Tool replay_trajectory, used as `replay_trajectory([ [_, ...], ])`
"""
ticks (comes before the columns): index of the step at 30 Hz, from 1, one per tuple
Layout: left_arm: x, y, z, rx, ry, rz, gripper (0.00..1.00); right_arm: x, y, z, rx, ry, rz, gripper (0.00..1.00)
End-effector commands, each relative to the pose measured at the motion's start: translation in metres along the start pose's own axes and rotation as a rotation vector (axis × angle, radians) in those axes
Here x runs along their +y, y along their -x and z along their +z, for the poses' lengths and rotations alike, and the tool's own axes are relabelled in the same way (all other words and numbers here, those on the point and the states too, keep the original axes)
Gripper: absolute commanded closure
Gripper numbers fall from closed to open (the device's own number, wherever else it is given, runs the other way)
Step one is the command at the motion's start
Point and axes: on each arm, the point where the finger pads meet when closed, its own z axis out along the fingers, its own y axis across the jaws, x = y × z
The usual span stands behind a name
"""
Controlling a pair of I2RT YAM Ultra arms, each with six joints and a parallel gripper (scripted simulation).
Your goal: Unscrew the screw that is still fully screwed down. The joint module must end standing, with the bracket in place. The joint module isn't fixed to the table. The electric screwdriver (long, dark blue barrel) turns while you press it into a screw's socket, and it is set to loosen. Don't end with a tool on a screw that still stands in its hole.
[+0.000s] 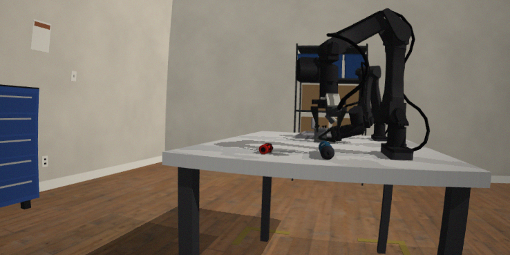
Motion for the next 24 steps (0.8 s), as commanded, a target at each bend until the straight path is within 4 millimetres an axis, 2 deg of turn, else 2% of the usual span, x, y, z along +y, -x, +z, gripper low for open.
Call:
replay_trajectory([
  [1, -0.0057, 0.0022, -0.008, -0.026, -0.012, 0.002, 0.35, 0.0005, 0.0043, -0.0002, -0.008, -0.002, 0.011, 0.39],
  [24, -0.0057, 0.0022, -0.008, -0.026, -0.012, 0.002, 0.35, 0.0005, 0.0043, -0.0002, -0.008, -0.002, 0.011, 0.4],
])
